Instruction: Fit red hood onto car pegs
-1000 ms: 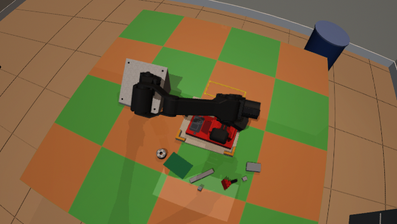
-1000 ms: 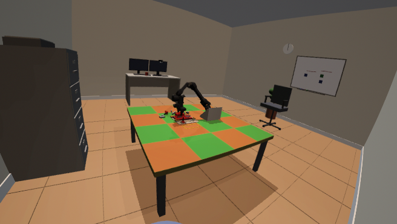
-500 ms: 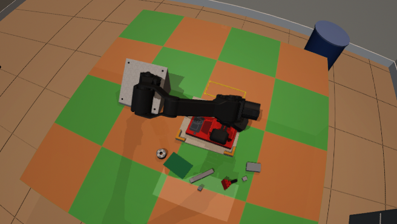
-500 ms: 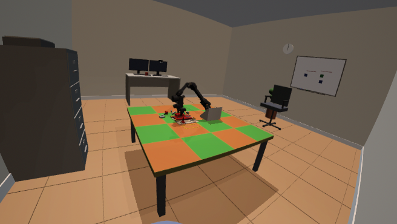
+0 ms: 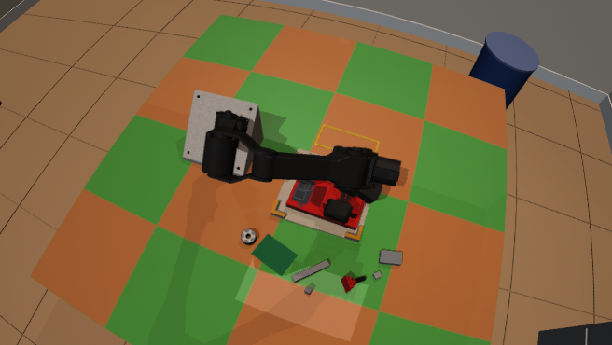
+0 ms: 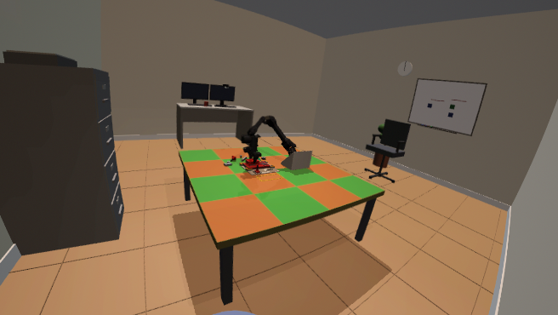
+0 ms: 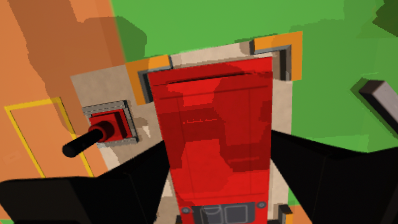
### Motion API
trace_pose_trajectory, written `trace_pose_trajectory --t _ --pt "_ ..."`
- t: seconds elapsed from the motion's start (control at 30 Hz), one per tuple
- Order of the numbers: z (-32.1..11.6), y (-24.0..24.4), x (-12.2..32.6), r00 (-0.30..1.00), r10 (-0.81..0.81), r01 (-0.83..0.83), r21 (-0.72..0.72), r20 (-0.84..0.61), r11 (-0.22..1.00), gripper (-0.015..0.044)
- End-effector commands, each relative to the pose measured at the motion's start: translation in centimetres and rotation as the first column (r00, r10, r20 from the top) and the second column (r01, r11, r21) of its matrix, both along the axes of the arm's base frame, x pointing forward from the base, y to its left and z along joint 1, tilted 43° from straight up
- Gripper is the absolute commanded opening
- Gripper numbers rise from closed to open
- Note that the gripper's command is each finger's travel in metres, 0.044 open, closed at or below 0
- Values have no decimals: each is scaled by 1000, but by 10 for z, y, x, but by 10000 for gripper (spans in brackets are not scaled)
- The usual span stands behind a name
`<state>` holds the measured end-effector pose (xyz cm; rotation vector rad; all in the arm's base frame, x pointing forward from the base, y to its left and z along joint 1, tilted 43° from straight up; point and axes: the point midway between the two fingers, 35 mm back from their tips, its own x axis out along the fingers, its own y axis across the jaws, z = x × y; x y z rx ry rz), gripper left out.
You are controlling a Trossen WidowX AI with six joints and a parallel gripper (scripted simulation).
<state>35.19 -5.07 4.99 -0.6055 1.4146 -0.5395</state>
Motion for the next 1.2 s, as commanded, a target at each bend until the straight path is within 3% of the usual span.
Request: trace_pose_trajectory --t 0.0,1.17 --pt "-1 -2 0 1000 -1 1 -2 -3 1000 0" --pt "4 2 -1 1000 3 -3 6 -4 1000 0"
